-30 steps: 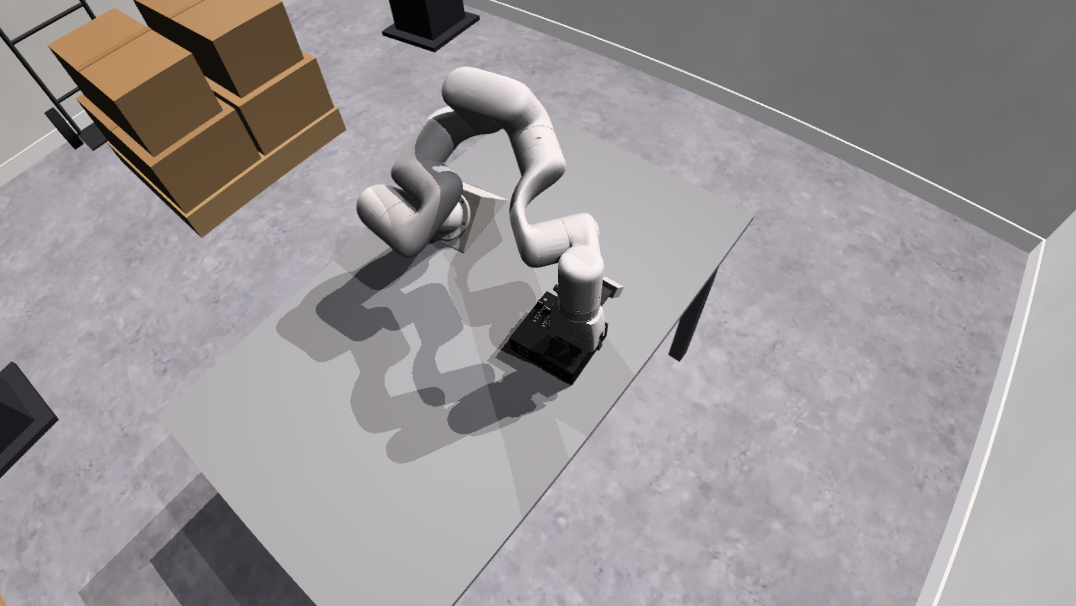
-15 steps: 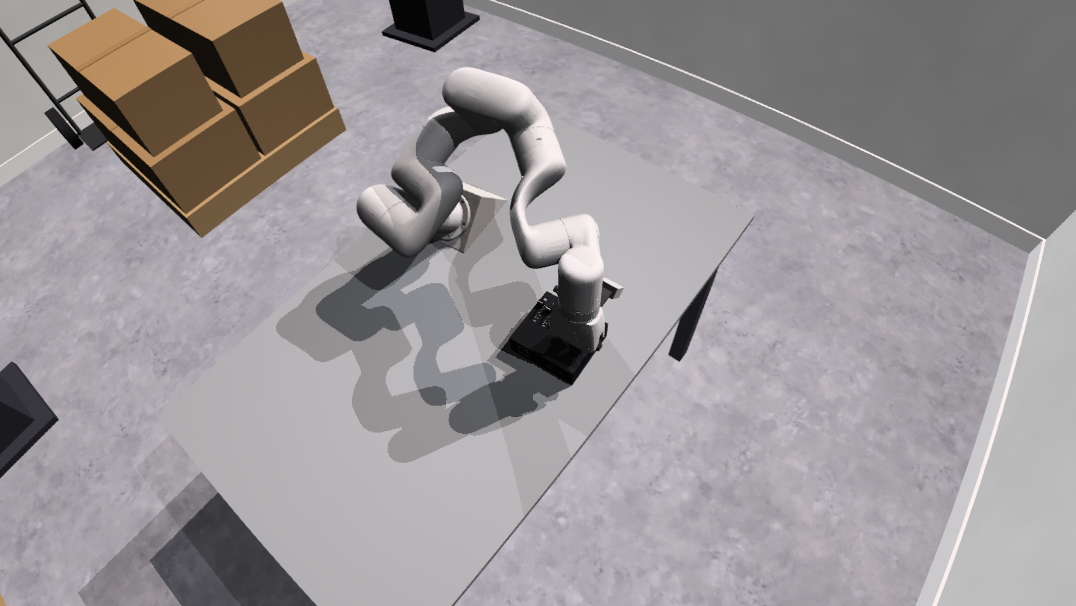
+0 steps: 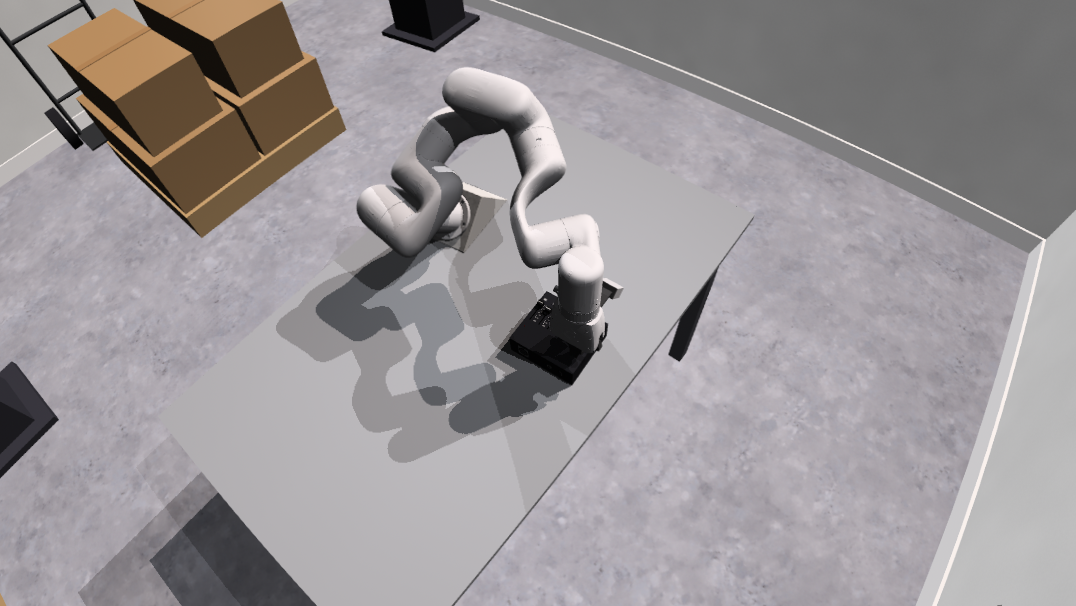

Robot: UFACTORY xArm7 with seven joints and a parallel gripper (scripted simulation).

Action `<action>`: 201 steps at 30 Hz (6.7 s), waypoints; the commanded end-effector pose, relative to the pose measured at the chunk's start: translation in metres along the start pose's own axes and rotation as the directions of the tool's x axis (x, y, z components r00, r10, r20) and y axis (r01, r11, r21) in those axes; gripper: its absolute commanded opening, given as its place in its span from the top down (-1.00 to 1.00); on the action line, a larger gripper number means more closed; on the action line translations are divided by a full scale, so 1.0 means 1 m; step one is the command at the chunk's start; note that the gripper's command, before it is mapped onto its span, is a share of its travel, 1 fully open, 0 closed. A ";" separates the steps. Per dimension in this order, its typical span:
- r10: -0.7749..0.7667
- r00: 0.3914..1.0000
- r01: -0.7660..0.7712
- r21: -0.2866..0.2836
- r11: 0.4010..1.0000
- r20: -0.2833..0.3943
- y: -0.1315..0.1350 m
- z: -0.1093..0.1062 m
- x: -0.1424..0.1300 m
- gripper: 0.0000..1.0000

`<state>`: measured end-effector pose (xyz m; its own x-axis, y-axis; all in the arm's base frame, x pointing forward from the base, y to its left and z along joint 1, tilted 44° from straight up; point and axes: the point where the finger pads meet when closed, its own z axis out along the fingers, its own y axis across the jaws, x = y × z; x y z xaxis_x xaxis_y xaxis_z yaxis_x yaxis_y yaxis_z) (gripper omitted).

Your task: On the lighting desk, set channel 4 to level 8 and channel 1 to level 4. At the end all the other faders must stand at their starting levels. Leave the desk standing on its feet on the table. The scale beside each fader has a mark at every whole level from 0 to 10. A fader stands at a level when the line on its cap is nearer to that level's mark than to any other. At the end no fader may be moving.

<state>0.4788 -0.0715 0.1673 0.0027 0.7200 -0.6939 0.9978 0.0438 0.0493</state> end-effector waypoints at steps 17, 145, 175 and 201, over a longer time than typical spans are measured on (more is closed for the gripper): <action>0.000 1.000 0.000 -0.005 1.000 0.000 0.001 -0.002 0.000 1.00; 0.000 1.000 0.000 -0.005 1.000 0.000 0.002 0.010 0.007 1.00; 0.000 1.000 0.000 -0.005 1.000 0.000 0.002 0.010 0.022 1.00; 0.000 1.000 0.000 -0.005 1.000 0.000 0.002 0.010 0.028 1.00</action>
<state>0.4808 -0.0595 0.1393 0.0028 0.7198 -0.6942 0.9978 0.0437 0.0494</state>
